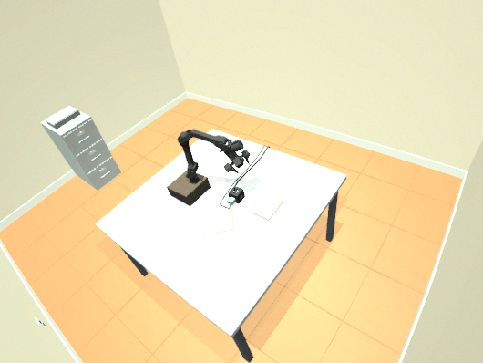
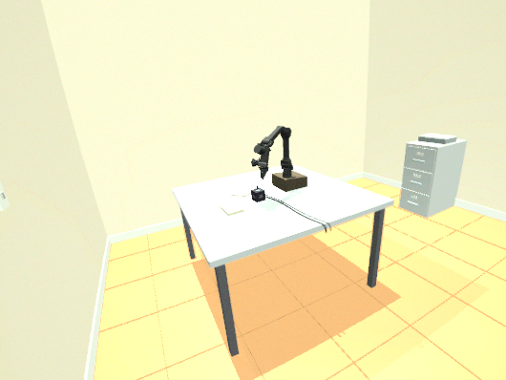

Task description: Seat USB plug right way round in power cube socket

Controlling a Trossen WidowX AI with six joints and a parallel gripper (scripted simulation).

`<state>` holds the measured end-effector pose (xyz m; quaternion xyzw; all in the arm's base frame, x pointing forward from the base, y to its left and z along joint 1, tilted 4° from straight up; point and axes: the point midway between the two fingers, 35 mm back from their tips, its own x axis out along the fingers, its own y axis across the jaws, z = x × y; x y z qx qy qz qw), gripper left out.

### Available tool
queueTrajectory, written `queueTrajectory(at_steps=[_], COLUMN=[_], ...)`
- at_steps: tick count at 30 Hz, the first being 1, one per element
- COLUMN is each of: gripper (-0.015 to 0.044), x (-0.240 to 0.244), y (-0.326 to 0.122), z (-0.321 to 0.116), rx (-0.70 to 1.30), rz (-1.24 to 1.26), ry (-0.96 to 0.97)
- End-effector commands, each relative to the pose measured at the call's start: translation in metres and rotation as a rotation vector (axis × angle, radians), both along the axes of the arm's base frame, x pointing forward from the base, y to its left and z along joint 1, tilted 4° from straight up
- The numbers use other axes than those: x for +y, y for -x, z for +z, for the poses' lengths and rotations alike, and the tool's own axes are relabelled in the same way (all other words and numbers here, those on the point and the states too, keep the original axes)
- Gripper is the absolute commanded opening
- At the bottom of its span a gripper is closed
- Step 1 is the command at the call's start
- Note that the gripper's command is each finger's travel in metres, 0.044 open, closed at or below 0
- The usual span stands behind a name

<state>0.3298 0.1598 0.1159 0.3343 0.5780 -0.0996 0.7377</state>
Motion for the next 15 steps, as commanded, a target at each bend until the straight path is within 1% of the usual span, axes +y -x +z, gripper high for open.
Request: queueTrajectory(at_steps=[1,3,5,15], gripper=[0.0440,0.0440,0.0440,0.0440], x=[-0.065,-0.087,-0.102,-0.105], y=[-0.003,0.001,0.006,0.008], z=[-0.038,-0.050,-0.056,-0.058], rx=[0.304,0.399,0.453,0.460], rz=[-0.583,-0.788,-0.912,-0.928], ry=[0.037,0.060,0.078,0.081])
